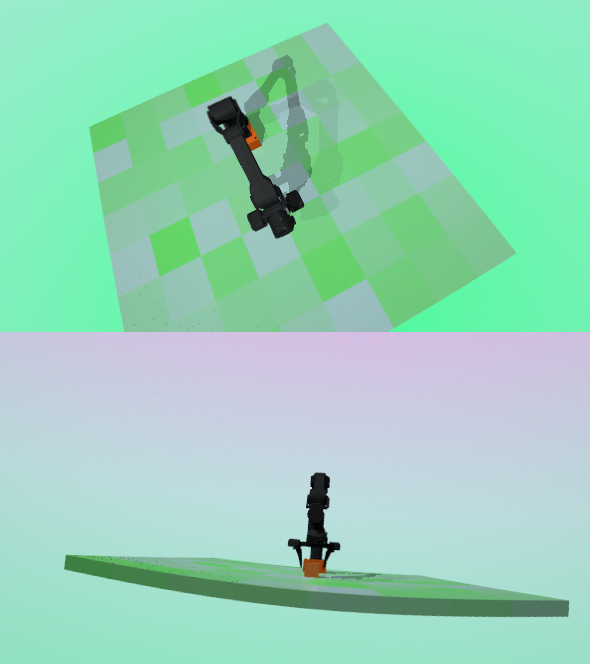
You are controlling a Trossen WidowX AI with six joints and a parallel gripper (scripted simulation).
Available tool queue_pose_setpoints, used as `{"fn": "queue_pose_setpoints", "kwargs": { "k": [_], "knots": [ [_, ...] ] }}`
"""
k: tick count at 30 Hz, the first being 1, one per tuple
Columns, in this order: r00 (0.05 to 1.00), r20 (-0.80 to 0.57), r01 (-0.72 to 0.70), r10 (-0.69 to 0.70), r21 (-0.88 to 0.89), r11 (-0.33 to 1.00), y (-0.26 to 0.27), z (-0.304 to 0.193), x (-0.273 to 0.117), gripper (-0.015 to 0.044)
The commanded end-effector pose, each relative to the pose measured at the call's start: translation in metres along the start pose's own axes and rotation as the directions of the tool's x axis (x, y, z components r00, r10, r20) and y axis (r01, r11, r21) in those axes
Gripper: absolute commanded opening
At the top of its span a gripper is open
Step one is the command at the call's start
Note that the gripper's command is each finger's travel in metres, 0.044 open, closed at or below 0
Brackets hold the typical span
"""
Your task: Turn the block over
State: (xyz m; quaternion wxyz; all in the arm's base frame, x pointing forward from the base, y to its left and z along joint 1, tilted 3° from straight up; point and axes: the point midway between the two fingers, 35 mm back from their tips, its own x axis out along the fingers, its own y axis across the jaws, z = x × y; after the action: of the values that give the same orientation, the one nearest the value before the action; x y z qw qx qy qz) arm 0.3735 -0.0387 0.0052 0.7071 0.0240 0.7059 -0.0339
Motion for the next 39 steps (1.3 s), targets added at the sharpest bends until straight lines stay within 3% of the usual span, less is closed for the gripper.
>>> {"fn": "queue_pose_setpoints", "kwargs": {
  "k": [1,3,22,26,39],
  "knots": [
    [1.0,-0.003,0.003,-0.003,0.004,1.0,0.0,-0.001,0.002,0.0282],
    [1.0,-0.003,0.003,-0.003,0.004,1.0,0.0,-0.001,0.002,0.023],
    [1.0,-0.003,0.003,-0.003,0.004,1.0,0.0,-0.001,0.002,0.0103],
    [1.0,-0.003,0.003,-0.003,0.004,1.0,0.0,-0.001,-0.017,0.0],
    [0.999,0.035,0.003,-0.003,0.004,1.0,0.0,0.0,-0.026,0.0]
  ]
}}
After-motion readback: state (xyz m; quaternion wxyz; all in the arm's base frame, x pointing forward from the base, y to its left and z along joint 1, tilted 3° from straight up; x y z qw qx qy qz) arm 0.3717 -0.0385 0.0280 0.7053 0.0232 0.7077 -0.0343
